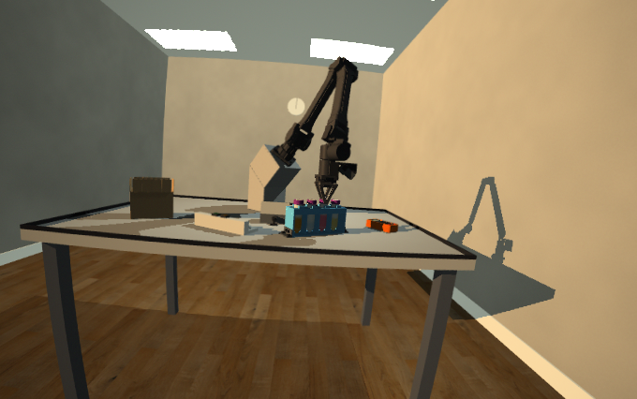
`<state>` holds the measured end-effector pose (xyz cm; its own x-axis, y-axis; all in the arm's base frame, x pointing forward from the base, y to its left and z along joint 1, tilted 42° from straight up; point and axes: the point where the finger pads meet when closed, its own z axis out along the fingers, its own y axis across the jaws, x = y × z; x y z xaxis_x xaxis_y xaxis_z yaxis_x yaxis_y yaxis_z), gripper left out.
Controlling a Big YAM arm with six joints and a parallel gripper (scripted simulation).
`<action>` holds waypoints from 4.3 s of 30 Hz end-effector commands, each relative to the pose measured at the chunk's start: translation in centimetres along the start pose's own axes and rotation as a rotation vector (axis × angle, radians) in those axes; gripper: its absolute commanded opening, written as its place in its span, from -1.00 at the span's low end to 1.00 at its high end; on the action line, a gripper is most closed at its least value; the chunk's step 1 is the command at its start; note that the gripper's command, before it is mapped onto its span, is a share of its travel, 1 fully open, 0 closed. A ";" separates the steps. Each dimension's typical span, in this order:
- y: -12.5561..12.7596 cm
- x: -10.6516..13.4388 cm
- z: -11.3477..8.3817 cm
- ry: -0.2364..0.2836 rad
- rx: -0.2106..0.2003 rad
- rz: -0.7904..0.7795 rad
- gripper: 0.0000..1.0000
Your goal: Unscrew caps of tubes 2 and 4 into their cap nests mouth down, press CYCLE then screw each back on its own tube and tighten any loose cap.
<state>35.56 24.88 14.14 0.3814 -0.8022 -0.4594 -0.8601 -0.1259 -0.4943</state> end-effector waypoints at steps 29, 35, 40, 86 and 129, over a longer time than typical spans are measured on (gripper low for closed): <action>-0.5 0.2 0.0 0.006 0.010 1.371 -0.02; -0.5 0.2 0.0 0.005 0.011 1.537 -0.02; -0.5 0.4 0.0 0.005 0.015 1.791 -0.02; -0.7 0.0 -0.3 -0.021 0.007 2.859 -1.00; 0.0 0.7 -0.1 0.011 0.006 1.161 -1.00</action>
<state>35.65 24.75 14.11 -0.7793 -0.2628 -0.5689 -0.5250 0.7695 0.3636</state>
